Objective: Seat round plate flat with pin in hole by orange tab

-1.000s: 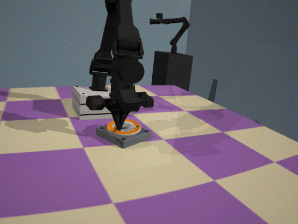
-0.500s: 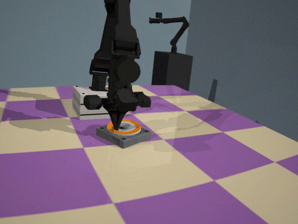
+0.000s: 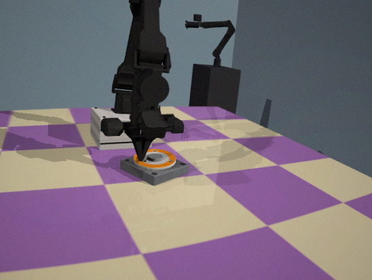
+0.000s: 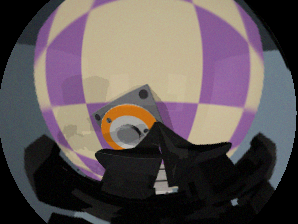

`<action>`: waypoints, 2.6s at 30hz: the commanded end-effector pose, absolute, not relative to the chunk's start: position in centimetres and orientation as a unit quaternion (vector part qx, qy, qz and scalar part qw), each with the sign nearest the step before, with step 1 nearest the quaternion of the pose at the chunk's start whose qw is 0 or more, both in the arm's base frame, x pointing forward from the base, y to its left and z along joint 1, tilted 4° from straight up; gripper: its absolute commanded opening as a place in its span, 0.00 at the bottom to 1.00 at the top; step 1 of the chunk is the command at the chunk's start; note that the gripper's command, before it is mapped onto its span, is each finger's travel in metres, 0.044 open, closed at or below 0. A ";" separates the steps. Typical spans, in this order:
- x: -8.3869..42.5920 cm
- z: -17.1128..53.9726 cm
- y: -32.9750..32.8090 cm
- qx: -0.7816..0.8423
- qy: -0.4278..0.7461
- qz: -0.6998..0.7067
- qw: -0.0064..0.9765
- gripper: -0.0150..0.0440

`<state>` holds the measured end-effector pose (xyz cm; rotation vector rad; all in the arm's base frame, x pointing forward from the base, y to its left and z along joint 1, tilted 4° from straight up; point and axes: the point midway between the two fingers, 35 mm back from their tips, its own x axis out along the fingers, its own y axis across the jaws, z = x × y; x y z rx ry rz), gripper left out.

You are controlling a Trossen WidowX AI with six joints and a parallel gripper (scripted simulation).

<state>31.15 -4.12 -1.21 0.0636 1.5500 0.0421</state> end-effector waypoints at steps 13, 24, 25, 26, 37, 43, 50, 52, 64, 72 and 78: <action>29.3 -1.3 -4.6 0.028 0.704 0.019 0.709 0.25; 28.3 -1.3 -4.6 0.028 0.704 0.019 0.709 0.25; 28.3 -1.3 -4.6 0.028 0.704 0.019 0.709 0.25; 28.2 -1.3 -4.6 0.028 0.704 0.019 0.709 0.25; 27.1 -1.2 -4.4 0.028 0.705 0.019 0.709 0.25; 26.6 -1.2 -4.1 0.028 0.705 0.019 0.708 0.25; 26.0 -1.2 -3.8 0.028 0.705 0.020 0.708 0.25; 25.8 -1.2 -3.7 0.028 0.705 0.020 0.708 0.25; 25.0 -1.1 -3.1 0.028 0.705 0.020 0.708 0.25; 24.7 -1.0 -2.7 0.029 0.706 0.020 0.708 0.25; 24.4 -1.0 -2.4 0.029 0.706 0.020 0.708 0.25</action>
